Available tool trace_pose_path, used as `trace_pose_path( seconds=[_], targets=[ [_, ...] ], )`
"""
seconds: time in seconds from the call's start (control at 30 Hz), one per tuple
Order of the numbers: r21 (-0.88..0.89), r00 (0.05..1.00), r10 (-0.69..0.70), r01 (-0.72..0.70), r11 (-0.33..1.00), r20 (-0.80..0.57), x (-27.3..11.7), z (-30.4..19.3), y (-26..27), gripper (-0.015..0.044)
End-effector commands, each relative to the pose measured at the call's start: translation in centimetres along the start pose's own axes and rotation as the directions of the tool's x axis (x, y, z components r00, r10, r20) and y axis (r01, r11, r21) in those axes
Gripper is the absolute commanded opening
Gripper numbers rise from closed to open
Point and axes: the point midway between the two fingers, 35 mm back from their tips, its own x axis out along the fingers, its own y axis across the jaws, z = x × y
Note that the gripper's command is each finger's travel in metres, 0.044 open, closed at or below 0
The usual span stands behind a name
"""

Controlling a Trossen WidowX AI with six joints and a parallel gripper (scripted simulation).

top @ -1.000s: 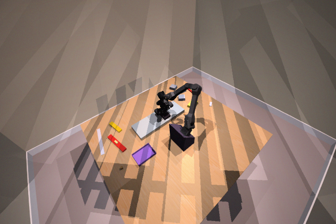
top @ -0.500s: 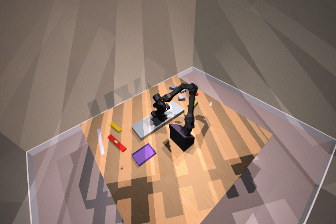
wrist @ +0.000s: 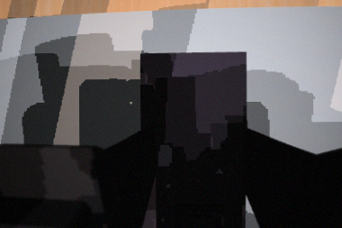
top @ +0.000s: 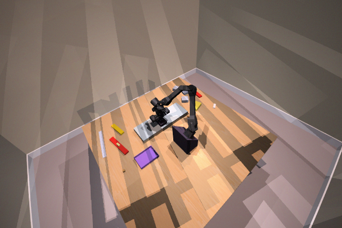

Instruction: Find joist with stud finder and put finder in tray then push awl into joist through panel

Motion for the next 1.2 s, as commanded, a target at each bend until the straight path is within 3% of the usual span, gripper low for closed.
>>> trace_pose_path(
  seconds=[0.0, 1.17],
  targets=[
    [-0.002, 1.0, 0.008, -0.008, 1.0, 0.0, 0.0, 0.1, 1.6, 0.0],
    [0.001, 1.0, 0.014, -0.014, 1.0, 0.002, -0.2, 0.1, 11.1, 0.0]
  ],
)
